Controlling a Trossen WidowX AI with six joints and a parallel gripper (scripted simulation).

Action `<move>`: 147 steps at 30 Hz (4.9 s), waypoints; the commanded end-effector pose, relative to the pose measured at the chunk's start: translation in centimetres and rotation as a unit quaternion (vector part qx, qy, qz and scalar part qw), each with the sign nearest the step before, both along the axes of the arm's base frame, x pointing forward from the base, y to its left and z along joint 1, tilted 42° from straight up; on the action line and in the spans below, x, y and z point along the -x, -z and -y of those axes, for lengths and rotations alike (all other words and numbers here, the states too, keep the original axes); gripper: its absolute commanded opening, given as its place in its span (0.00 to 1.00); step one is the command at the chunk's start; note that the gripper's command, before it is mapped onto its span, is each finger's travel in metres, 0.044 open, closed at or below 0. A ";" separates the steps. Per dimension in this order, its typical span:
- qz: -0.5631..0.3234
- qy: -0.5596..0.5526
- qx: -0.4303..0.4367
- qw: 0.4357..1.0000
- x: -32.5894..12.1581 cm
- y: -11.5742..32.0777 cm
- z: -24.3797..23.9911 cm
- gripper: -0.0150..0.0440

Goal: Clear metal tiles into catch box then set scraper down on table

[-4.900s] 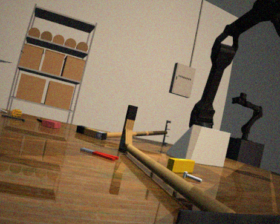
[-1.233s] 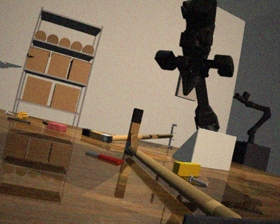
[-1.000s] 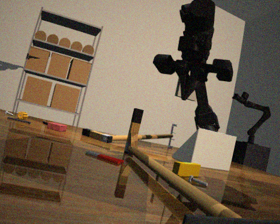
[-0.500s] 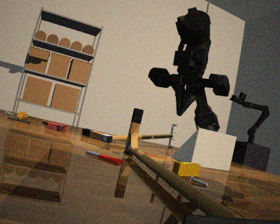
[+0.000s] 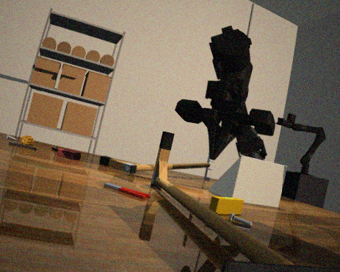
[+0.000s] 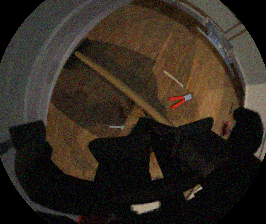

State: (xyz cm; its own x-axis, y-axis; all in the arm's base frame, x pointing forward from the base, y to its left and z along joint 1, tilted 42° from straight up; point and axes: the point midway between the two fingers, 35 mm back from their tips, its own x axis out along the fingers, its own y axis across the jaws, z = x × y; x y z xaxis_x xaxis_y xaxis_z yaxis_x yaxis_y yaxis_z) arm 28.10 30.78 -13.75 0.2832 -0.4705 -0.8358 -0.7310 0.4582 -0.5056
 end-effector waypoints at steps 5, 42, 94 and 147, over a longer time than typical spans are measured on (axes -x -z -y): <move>-0.003 -0.001 0.008 1.000 -0.2 1.8 1.7 0.25; -0.002 -0.001 0.011 1.000 0.0 6.6 7.1 0.25; -0.010 -0.005 0.000 1.000 8.8 5.9 7.8 0.25; -0.015 -0.004 0.002 1.000 16.7 4.4 11.6 0.25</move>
